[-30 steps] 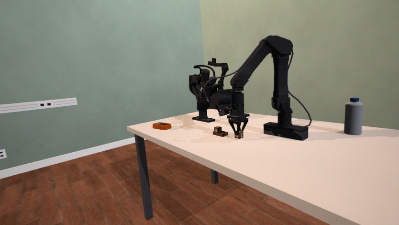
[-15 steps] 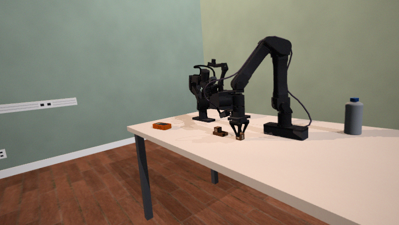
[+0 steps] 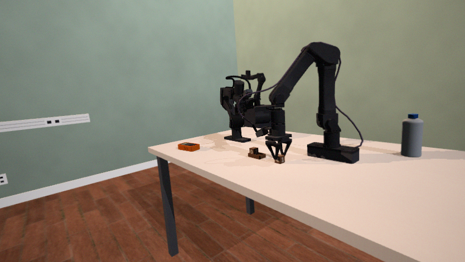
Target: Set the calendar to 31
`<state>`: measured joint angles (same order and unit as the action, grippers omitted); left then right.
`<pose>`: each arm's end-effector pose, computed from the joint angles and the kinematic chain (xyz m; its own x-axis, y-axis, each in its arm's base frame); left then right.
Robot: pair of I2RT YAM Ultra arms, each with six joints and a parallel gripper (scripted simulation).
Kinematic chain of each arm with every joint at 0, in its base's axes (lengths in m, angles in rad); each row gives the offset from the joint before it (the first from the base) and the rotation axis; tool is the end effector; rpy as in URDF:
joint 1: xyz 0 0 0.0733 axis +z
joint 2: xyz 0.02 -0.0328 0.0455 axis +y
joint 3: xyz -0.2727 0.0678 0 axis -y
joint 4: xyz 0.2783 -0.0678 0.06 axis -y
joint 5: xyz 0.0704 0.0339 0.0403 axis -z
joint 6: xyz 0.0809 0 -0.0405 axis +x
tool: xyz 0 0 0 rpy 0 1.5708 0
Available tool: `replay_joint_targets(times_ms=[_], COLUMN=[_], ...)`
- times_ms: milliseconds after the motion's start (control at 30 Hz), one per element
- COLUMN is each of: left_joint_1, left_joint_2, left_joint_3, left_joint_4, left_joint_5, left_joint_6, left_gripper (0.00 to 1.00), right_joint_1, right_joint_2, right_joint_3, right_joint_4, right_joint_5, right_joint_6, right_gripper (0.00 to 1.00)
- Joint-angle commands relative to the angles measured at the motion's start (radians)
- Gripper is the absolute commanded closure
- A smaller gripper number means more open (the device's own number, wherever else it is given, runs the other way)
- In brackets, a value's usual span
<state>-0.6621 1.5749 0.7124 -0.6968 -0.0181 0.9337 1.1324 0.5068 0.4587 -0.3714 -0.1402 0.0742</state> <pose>0.1982 -0.1512 0.0679 0.0248 0.9997 0.0077 0.9995 -0.0250 0.0200 0.0736 0.1862 0.2362 -0.2429 -0.3452 -0.9066 -0.9353 0.3313 0.1245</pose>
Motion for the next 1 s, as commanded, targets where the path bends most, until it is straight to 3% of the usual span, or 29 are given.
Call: replay_joint_targets(times_ms=[0, 333, 467, 700, 967], left_joint_1=[-0.018, -0.023, -0.03, -0.024, 0.007], left_joint_2=[-0.042, -0.094, -0.121, -0.169, -0.116], left_joint_3=[0.004, 0.054, 0.087, 0.166, 0.172], left_joint_4=[-0.015, -0.092, -0.151, -0.276, -0.293], left_joint_5=[0.014, 0.013, 0.004, 0.004, -0.004], left_joint_6=[-0.018, -0.027, -0.027, -0.027, 0.011], left_gripper=[0.44, 0.44, 0.0, 0.0, 0.0], right_joint_1=[-0.007, -0.007, -0.007, -0.007, -0.007], right_joint_2=[0.004, 0.004, 0.004, 0.004, 0.004], right_joint_3=[0.011, 0.011, 0.011, 0.011, 0.011], right_joint_4=[0.017, 0.017, 0.017, 0.017, 0.017], right_joint_5=[-0.002, -0.002, -0.002, -0.002, -0.002], right_joint_6=[-0.002, -0.002, -0.002, -0.002, -0.002], right_gripper=[0.0, 0.0, 0.0, 0.0, 0.0])
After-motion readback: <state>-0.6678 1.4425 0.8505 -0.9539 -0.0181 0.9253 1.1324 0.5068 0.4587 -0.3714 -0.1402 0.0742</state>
